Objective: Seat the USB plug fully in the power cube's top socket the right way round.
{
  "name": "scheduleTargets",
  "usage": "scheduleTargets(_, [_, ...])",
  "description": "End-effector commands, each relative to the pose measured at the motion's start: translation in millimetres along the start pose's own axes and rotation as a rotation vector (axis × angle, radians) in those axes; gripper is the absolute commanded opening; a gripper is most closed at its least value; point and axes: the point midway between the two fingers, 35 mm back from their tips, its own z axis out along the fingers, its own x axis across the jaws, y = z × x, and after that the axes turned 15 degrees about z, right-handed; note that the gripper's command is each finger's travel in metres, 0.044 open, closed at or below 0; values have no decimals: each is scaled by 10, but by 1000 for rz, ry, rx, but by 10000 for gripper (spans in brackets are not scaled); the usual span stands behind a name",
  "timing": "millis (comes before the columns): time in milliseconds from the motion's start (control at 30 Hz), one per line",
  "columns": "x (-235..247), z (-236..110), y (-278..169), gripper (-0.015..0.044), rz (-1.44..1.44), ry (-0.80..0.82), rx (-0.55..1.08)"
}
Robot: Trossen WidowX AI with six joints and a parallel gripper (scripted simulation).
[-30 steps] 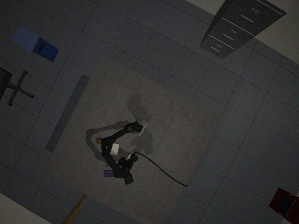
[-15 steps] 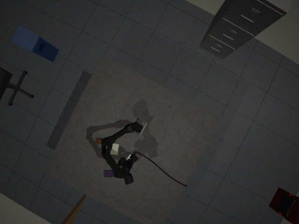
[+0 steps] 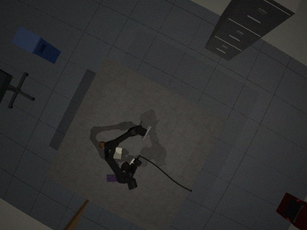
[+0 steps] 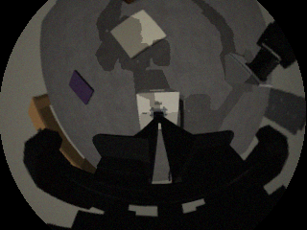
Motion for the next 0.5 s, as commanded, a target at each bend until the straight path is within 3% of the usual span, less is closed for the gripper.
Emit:
scheduleTargets(0, [5,-30,-4,0,5,-4,3])
scheduleTargets(467, [5,-124,-4,0,5,-4,3])
